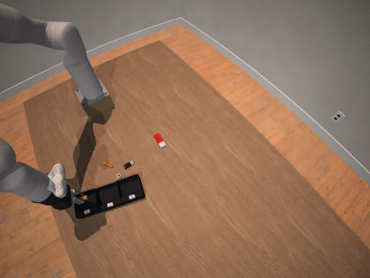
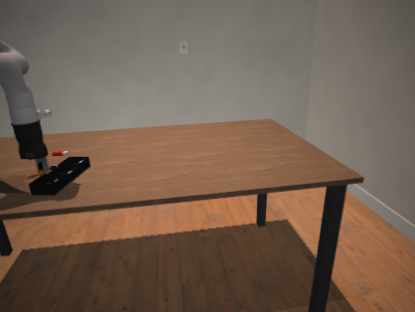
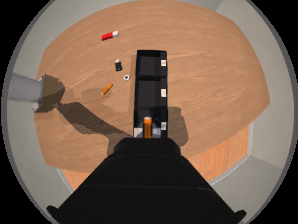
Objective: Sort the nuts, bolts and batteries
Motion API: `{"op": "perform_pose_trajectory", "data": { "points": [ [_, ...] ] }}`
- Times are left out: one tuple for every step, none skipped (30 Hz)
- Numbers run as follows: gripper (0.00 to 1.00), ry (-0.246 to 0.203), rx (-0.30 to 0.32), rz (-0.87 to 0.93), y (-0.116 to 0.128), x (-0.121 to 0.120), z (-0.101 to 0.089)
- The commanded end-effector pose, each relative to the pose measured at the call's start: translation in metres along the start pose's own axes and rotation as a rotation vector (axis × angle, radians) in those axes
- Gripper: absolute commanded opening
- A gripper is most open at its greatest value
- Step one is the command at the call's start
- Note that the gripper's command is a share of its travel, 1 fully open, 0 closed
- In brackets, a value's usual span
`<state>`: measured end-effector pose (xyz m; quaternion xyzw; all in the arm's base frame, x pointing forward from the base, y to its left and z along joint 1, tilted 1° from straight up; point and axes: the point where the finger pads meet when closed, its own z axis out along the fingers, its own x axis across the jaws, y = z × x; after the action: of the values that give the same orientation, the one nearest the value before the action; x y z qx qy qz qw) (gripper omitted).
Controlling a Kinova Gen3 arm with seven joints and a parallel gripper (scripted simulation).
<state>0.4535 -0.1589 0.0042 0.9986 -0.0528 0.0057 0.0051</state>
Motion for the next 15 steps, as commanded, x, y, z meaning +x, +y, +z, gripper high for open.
{"op": "perform_pose_trajectory", "data": {
  "points": [
    [0.31, -0.001, 0.003, 0.006, 0.0013, 0.0018, 0.0019],
    [0.31, -0.001, 0.003, 0.006, 0.0011, 0.0015, 0.0019],
    [0.31, -0.001, 0.003, 0.006, 0.0009, 0.0013, 0.0019],
    [0.31, -0.001, 0.003, 0.006, 0.0007, 0.0011, 0.0019],
    [0.31, -0.001, 0.003, 0.006, 0.0005, 0.0009, 0.0019],
    [0.31, -0.001, 0.003, 0.006, 0.0004, 0.0007, 0.0019],
    [0.31, -0.001, 0.003, 0.006, 0.0002, 0.0006, 0.0019],
    [0.31, -0.001, 0.003, 0.006, 0.0001, 0.0004, 0.0019],
    [0.31, -0.001, 0.003, 0.006, 0.0001, 0.0004, 0.0019],
    [0.31, -0.001, 0.003, 0.006, 0.0001, 0.0004, 0.0019],
    [0.31, -0.001, 0.003, 0.006, 0.0000, 0.0004, 0.0019],
    [0.31, -0.001, 0.003, 0.006, -0.0001, 0.0003, 0.0019],
    [0.31, -0.001, 0.003, 0.006, -0.0001, 0.0002, 0.0019],
    [0.31, -0.001, 0.003, 0.006, -0.0002, 0.0002, 0.0019],
    [0.31, -0.001, 0.003, 0.006, -0.0003, 0.0001, 0.0019]
  ]
}}
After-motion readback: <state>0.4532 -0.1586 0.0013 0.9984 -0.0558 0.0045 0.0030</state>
